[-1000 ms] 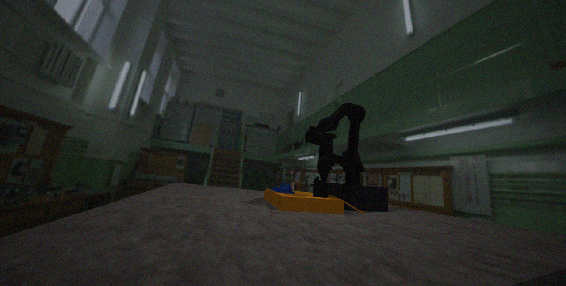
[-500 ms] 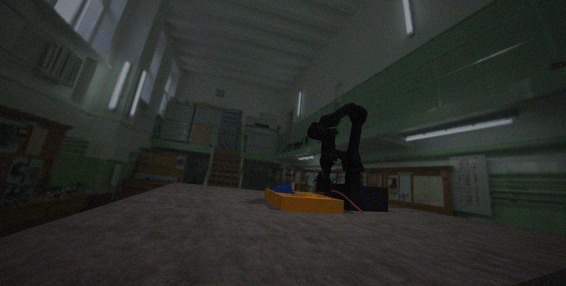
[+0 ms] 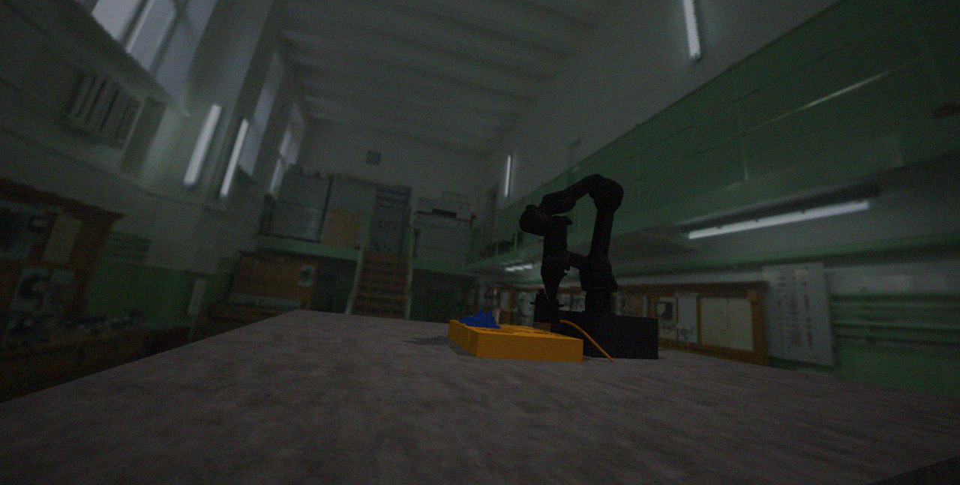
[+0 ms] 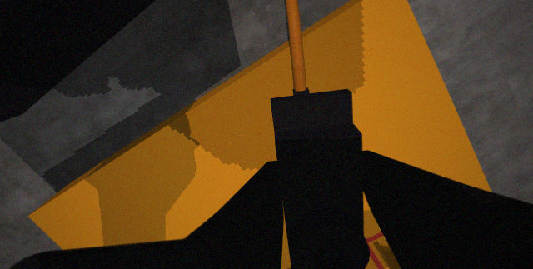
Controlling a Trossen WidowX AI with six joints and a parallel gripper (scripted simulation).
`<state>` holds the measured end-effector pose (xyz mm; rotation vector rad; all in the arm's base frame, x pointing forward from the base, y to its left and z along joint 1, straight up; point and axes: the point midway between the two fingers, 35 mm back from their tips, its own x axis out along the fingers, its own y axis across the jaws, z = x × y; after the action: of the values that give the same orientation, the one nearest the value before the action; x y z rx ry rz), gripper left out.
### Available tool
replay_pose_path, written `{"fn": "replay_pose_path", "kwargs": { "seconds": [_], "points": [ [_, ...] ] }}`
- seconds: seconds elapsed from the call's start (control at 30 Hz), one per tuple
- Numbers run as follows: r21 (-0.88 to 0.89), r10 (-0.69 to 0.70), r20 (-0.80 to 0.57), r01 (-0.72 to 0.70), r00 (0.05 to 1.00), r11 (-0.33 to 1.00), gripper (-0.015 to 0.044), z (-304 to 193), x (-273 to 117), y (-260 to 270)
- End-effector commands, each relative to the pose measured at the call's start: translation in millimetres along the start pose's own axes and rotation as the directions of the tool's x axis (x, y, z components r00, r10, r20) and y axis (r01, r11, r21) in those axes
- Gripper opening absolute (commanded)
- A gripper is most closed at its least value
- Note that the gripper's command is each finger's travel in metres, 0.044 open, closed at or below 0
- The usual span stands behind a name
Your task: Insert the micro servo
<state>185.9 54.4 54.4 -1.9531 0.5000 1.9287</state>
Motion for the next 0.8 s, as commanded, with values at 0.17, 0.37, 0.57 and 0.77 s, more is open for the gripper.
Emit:
{"fn": "replay_pose_path", "kwargs": {
  "seconds": [0.17, 0.37, 0.57, 0.77],
  "points": [
    [-0.002, -0.008, -0.006, 0.008, 1.0, 1.0, 0.0, -38.2, -1.6, -19.7],
    [-0.002, -0.008, -0.006, 0.008, 1.0, 1.0, 0.0, -48.4, -1.6, -24.5],
    [-0.002, -0.009, -0.006, 0.009, 1.0, 1.0, 0.0, -45.6, -1.7, -30.5],
    [0.083, -0.009, -0.006, 0.01, 1.0, 0.996, 0.0, -45.4, -1.7, -31.1]
  ]
}}
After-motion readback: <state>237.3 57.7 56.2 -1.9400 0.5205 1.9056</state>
